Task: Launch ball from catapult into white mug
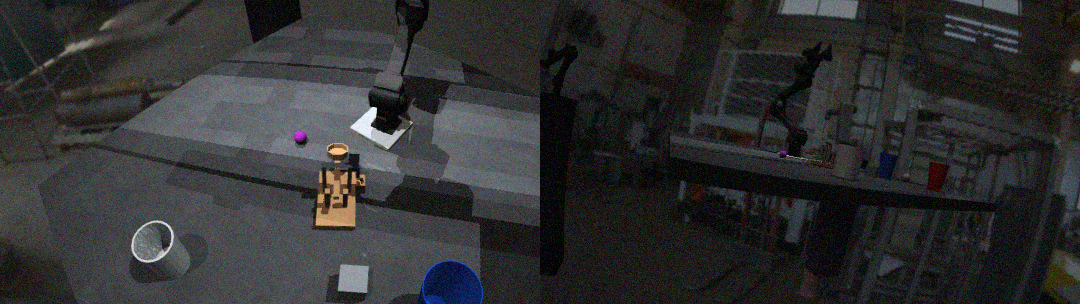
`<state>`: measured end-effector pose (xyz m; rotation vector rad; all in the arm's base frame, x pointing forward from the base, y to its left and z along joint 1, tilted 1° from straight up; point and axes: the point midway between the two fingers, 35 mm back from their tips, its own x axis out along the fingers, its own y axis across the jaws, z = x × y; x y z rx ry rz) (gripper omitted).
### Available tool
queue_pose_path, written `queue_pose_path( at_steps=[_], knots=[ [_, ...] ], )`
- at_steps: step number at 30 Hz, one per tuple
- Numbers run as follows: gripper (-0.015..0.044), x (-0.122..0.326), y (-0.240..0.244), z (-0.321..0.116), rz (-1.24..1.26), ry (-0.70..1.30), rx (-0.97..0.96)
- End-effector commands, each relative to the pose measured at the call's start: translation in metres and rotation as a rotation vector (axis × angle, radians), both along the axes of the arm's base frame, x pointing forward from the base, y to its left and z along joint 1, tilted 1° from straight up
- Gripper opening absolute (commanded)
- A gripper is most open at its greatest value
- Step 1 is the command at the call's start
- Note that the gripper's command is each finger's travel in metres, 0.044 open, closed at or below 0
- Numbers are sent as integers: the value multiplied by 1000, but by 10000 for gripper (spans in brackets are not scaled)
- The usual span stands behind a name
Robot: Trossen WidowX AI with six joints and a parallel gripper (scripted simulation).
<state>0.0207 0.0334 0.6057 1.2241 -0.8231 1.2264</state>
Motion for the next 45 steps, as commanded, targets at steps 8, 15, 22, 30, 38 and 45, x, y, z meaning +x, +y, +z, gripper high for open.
queue_pose_path(
  at_steps=[8,15,22,30,38,45],
  knots=[
    [440,82,13,-11,-145,233,-85],
    [440,135,22,-29,-260,388,-178],
    [440,183,28,-53,-388,526,-294],
    [440,212,30,-72,-483,603,-383],
    [440,254,34,-109,-581,750,-557],
    [440,286,36,-149,-651,877,-742]
  ],
)
